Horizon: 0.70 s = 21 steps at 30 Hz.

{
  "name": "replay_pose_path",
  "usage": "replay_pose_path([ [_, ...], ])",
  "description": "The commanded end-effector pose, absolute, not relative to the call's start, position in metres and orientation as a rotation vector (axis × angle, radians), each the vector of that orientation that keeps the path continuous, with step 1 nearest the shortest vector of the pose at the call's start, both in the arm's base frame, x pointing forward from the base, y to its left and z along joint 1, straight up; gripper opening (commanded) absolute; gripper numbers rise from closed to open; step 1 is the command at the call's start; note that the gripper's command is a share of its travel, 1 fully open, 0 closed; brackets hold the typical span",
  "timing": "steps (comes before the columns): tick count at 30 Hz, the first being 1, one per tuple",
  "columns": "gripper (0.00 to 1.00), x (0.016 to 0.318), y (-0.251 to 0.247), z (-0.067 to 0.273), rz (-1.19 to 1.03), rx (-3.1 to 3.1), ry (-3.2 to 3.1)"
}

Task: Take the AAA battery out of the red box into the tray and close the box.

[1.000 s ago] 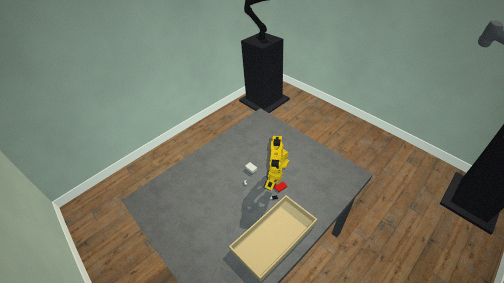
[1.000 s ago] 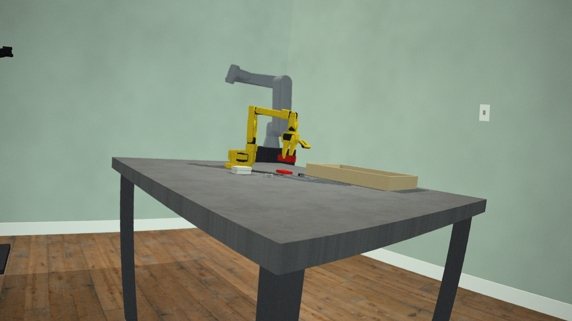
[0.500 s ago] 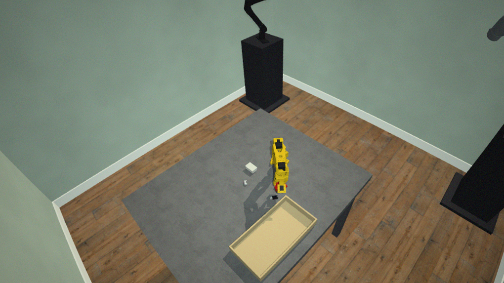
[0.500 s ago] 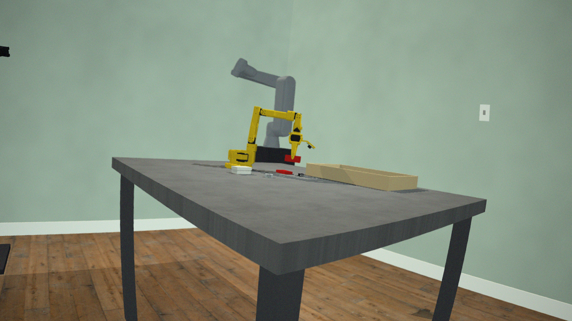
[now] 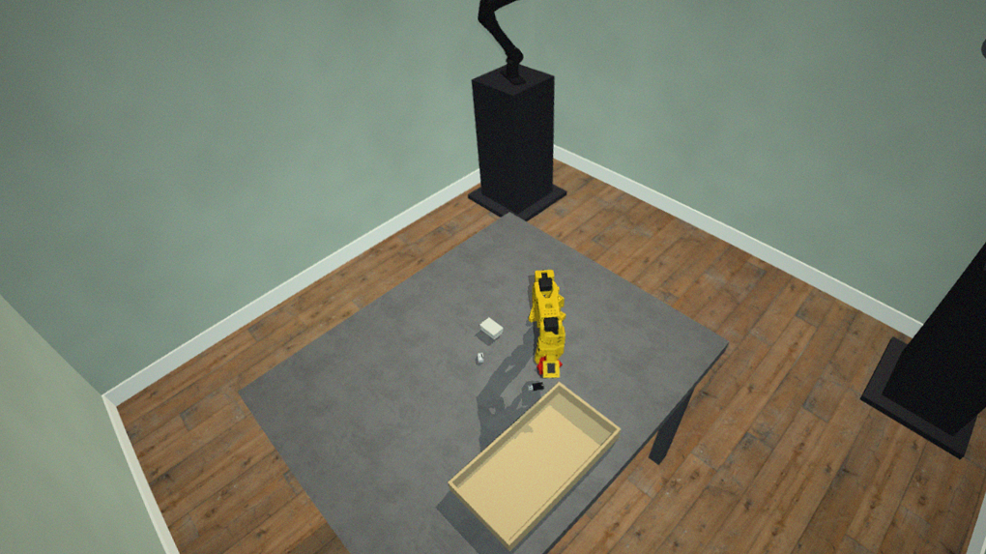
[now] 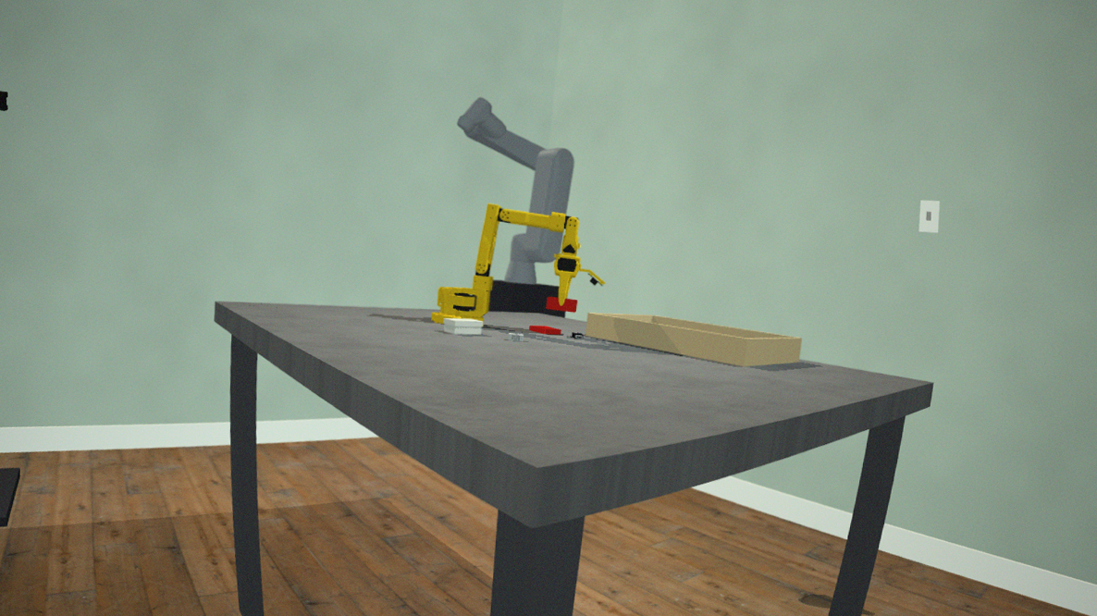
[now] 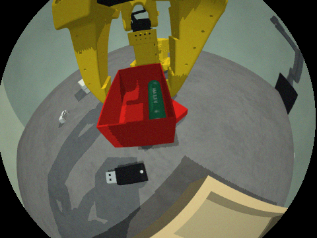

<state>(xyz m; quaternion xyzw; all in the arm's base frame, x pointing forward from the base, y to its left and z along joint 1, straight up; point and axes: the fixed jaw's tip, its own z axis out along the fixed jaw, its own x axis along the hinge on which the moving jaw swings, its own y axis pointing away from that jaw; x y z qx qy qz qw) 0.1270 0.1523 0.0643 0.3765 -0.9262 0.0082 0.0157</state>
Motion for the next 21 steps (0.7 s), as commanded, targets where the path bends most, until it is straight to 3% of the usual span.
replay_pose_path([
  [1, 0.21, 0.1293, 0.1567, 0.0705, 0.0, 1.202, -2.903],
  [21, 0.21, 0.1288, 0.1607, 0.0722, 0.0, 1.202, -2.903],
])
